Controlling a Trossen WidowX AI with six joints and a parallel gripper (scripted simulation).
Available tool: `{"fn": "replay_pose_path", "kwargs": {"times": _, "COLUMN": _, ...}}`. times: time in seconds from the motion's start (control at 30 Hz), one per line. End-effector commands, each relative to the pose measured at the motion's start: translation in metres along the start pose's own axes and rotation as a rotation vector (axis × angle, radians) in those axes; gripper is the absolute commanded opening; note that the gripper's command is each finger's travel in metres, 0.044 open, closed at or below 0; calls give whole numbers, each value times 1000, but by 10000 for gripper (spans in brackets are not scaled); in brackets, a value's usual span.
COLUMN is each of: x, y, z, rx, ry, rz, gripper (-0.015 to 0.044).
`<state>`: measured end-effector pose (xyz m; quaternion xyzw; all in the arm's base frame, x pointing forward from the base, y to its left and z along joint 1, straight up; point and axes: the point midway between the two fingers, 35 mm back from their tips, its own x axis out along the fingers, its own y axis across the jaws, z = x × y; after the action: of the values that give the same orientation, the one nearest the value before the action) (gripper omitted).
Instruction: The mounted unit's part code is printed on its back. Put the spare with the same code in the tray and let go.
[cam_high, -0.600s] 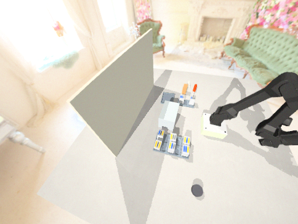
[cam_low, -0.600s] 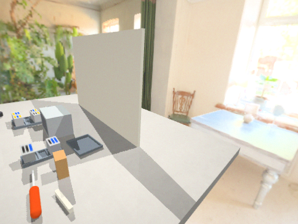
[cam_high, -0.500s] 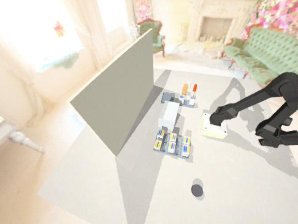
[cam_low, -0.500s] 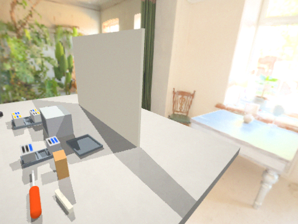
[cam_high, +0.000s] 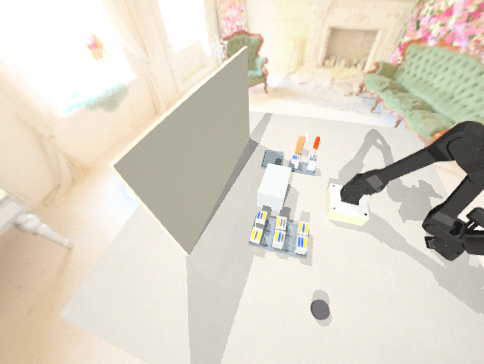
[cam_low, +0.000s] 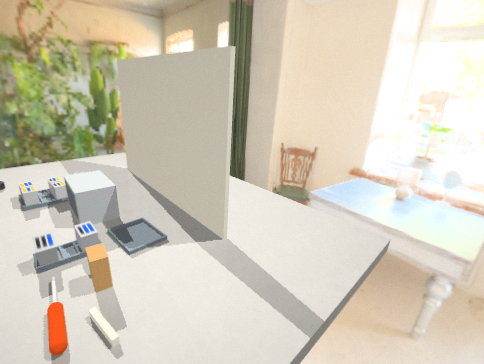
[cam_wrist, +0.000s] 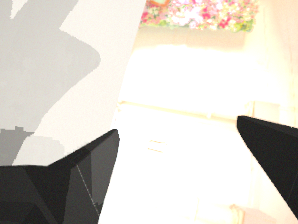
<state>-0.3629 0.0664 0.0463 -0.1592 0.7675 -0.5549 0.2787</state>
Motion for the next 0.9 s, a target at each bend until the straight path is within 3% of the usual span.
{"fn": "replay_pose_path", "kwargs": {"times": 0.0, "x": -40, "y": 25, "z": -53, "rx": 222, "ry": 182, "rz": 88, "gripper": 440}}
{"fn": "replay_pose_path", "kwargs": {"times": 0.4, "x": -192, "y": 79, "z": -135, "rx": 763, "ry": 674, "rz": 182, "gripper": 440}}
{"fn": "replay_pose_path", "kwargs": {"times": 0.87, "x": -394, "y": 113, "z": -136, "rx": 1309, "ry": 1252, "rz": 88, "gripper": 440}}
